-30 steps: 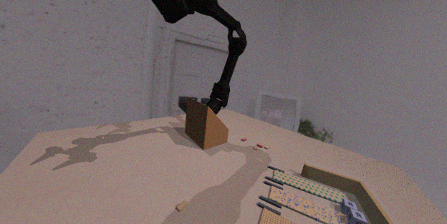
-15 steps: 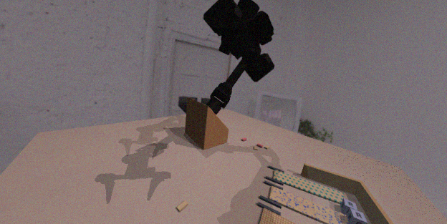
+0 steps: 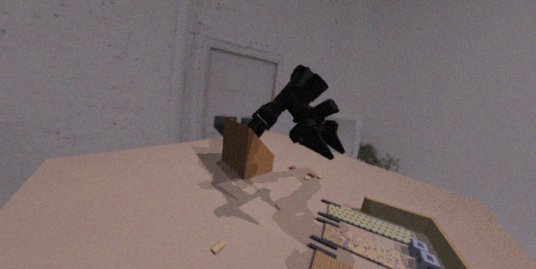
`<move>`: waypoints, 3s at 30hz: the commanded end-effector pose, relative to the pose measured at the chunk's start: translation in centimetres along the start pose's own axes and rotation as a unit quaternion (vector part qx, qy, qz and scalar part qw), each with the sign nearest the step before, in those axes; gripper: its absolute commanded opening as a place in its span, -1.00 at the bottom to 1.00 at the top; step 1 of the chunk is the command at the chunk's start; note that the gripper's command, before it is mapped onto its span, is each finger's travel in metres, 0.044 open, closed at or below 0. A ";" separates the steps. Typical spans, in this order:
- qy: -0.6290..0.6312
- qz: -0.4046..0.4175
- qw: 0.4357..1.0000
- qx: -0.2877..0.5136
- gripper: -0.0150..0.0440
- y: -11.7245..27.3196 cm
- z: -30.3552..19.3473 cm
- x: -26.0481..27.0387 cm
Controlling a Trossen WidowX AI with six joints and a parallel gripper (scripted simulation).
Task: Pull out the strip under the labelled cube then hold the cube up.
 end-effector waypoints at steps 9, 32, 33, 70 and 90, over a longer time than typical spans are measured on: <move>-0.022 0.021 1.000 0.006 0.86 0.1 -1.3 1.5; 0.058 0.033 0.962 0.264 -0.47 -9.3 -2.3 -0.5; 0.066 0.038 0.956 0.283 -0.49 -9.9 -2.6 -0.5; 0.119 0.112 0.878 0.450 -0.49 -14.7 -7.1 1.0; 0.118 0.113 0.878 0.450 -0.49 -16.4 -9.9 1.3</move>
Point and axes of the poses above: the point midway between the two fingers, 35 mm back from their tips, its own y axis back along the fingers, its own x axis across the jaws, z = x × y, the point moved 1 cm from there along y, back along the fingers, and after that the axes turned 2 degrees about y, right-handed, at the moved point
